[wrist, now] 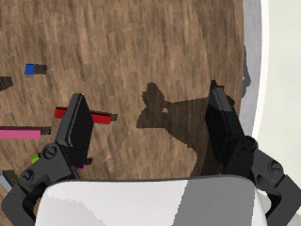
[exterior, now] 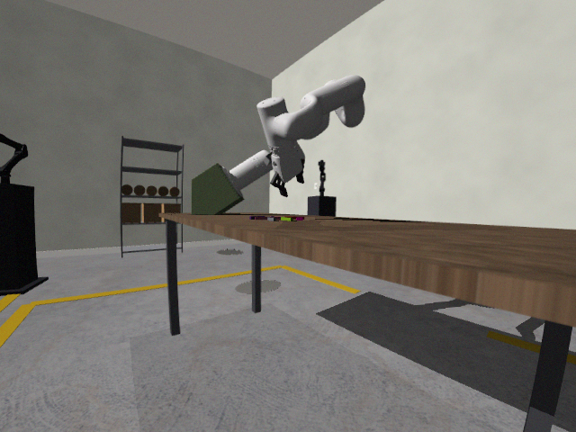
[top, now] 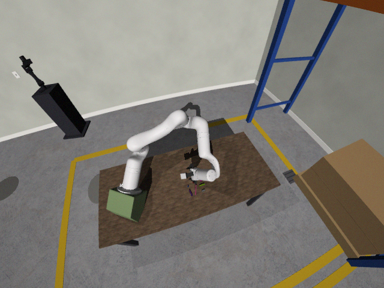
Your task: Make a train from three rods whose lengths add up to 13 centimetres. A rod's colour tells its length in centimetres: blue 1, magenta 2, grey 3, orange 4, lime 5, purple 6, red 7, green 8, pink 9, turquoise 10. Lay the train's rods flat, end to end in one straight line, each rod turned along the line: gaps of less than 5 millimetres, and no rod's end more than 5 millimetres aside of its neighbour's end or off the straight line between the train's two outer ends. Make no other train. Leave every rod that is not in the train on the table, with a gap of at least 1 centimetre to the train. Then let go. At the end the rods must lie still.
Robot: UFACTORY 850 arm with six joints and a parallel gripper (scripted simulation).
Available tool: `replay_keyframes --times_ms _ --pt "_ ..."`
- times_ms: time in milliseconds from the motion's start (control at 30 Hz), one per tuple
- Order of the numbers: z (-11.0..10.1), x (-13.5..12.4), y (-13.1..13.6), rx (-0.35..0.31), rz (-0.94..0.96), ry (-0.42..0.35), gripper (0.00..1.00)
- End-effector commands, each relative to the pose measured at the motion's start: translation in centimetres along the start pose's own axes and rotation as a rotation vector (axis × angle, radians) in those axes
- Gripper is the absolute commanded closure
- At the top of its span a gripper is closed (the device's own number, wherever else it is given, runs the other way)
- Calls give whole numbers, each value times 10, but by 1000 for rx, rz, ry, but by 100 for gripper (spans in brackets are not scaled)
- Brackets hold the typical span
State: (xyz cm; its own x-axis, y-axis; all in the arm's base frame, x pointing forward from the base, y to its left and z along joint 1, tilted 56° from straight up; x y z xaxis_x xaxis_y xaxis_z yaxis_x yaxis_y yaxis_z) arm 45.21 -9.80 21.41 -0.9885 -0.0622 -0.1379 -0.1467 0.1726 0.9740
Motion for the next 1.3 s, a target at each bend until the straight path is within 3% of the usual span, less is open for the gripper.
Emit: replay_keyframes --times_ms 0,467,533,567,900,1267 --pt "-1 8 -16 52 120 -105 0" --pt "-2 30 -61 177 469 -395 0" --pt "-2 30 -61 177 469 -395 0" --pt "-1 35 -70 203 544 -456 0" --pt "0 48 -100 290 786 -658 0" --pt "0 50 -104 302 820 -685 0"
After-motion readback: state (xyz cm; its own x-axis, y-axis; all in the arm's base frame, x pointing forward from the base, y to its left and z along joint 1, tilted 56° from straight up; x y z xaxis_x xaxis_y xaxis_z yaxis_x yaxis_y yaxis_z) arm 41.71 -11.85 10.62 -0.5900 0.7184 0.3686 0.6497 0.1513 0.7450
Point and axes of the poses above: the point where the finger pads meet when closed, its own z axis out along the fingers, its own y axis across the jaws, x = y × z, the point moved 3 cm from there along -z, back along the fingers, and after that the axes turned 14 degrees about z, right-handed, at the moved point
